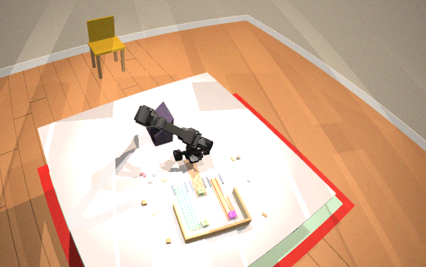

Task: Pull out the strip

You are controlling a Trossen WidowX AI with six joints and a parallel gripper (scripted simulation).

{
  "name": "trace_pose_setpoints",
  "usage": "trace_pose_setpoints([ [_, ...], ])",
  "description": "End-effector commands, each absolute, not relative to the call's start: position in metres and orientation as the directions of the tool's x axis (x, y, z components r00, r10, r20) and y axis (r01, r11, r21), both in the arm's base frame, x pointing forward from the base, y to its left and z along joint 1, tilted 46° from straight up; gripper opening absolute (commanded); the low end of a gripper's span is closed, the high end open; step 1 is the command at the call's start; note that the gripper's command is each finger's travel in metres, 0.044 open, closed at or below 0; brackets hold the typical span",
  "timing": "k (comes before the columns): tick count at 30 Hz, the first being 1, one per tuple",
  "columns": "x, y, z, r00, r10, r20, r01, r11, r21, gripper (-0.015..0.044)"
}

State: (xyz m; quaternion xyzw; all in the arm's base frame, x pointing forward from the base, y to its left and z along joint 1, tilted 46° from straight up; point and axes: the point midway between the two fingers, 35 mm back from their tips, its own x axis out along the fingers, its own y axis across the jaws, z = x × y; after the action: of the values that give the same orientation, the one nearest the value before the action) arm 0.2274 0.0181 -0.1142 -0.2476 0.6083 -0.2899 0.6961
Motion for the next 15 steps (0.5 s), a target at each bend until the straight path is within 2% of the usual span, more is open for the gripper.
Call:
trace_pose_setpoints([
  [1, 0.218, 0.011, -0.117, 0.058, -0.711, -0.701, 0.098, 0.702, -0.705, 0.0],
  [2, 0.228, 0.02, -0.113, 0.09, -0.705, -0.704, 0.102, 0.709, -0.697, 0.0],
  [6, 0.227, 0.047, -0.087, 0.06, -0.709, -0.703, 0.098, 0.705, -0.703, 0.0],
  [10, 0.226, 0.049, -0.085, 0.058, -0.709, -0.702, 0.098, 0.704, -0.703, 0.0],
  [15, 0.252, 0.048, -0.08, 0.059, -0.71, -0.702, 0.154, 0.701, -0.696, 0.0131],
])
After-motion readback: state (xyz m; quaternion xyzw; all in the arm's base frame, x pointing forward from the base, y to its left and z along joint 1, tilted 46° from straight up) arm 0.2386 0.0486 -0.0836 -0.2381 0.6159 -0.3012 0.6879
